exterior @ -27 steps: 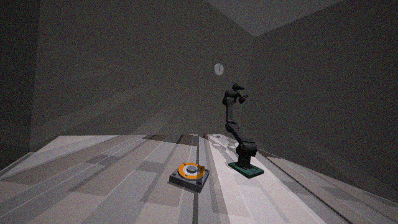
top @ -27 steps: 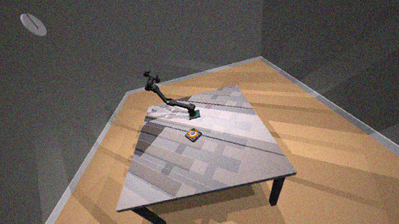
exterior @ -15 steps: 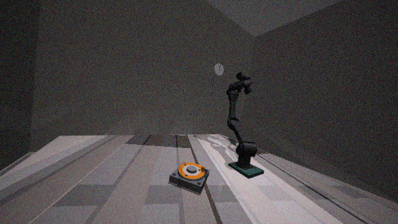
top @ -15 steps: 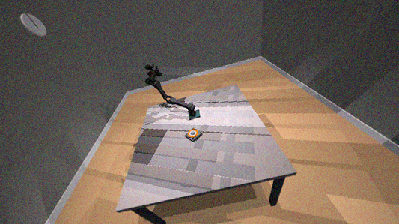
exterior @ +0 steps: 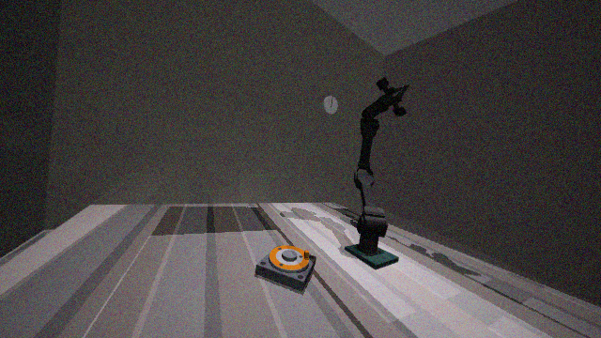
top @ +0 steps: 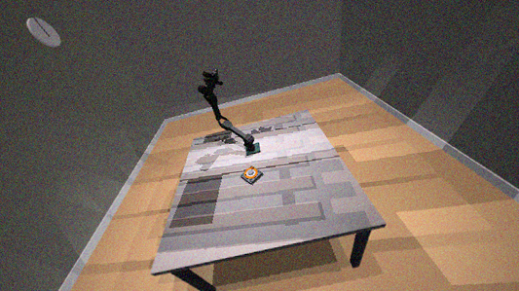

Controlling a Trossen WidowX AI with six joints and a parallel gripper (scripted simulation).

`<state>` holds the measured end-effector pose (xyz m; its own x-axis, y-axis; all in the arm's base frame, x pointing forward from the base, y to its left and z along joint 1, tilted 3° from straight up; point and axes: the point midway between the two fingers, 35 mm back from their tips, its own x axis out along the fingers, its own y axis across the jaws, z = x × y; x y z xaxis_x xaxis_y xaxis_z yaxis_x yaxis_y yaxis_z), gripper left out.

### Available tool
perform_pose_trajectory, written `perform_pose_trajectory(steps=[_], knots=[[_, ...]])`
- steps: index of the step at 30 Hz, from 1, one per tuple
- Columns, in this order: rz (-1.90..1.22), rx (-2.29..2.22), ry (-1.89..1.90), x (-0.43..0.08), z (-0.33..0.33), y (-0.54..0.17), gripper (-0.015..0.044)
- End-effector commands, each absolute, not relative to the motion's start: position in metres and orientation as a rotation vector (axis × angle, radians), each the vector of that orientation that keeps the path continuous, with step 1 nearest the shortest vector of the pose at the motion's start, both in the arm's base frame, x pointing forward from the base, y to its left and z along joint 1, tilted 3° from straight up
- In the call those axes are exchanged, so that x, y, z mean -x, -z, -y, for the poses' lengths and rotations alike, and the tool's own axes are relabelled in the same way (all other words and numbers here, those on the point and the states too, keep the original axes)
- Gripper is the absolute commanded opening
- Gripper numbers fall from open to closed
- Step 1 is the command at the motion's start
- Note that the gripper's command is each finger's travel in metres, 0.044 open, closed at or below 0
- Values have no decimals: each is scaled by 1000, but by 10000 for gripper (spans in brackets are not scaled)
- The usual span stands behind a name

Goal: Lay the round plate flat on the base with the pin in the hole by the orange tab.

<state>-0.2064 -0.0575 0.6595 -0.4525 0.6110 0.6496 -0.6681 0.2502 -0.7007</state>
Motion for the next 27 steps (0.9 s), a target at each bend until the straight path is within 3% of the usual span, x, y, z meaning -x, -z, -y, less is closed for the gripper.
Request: perform_pose_trajectory(steps=[1, 14, 27], knots=[[1215, -86, -1401, 153, 6, -674, 0], [689, -107, -1223, 1, -104, -654, 0], [100, -134, -960, -167, -166, -550, 0]])
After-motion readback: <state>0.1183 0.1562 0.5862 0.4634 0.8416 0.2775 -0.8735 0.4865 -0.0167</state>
